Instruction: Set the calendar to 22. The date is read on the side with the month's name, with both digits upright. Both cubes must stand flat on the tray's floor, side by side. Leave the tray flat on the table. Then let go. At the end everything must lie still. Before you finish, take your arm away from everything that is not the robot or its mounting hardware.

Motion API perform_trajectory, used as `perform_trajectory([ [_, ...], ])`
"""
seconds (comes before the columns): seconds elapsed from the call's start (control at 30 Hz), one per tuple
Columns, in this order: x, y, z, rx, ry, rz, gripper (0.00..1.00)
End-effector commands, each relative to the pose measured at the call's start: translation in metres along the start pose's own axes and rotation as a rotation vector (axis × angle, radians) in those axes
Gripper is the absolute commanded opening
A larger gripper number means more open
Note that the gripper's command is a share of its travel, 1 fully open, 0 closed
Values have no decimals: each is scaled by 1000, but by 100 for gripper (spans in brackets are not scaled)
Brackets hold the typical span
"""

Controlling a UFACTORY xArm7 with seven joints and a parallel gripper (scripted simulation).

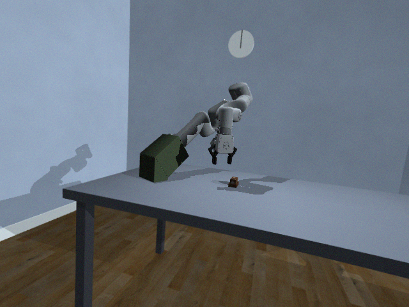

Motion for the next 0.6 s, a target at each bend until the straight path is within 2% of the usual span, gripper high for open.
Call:
perform_trajectory([
  [0.0,-6,0,-2,-2,173,6,100],
  [0.13,-11,0,-2,-4,319,7,100],
  [0.23,-11,0,-2,-4,330,7,100],
  [0.33,-17,1,-2,-6,485,7,100],
  [0.57,-25,2,-2,-9,697,8,100],
])
Point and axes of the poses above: the point where the finger pads meet when closed, its own y axis out along the fingers, its own x axis across the jaws, z = x × y, the point moved 7 cm from there along -y, back along the fingers, and after that the axes turned 12 degrees about y, right-handed, at the moved point
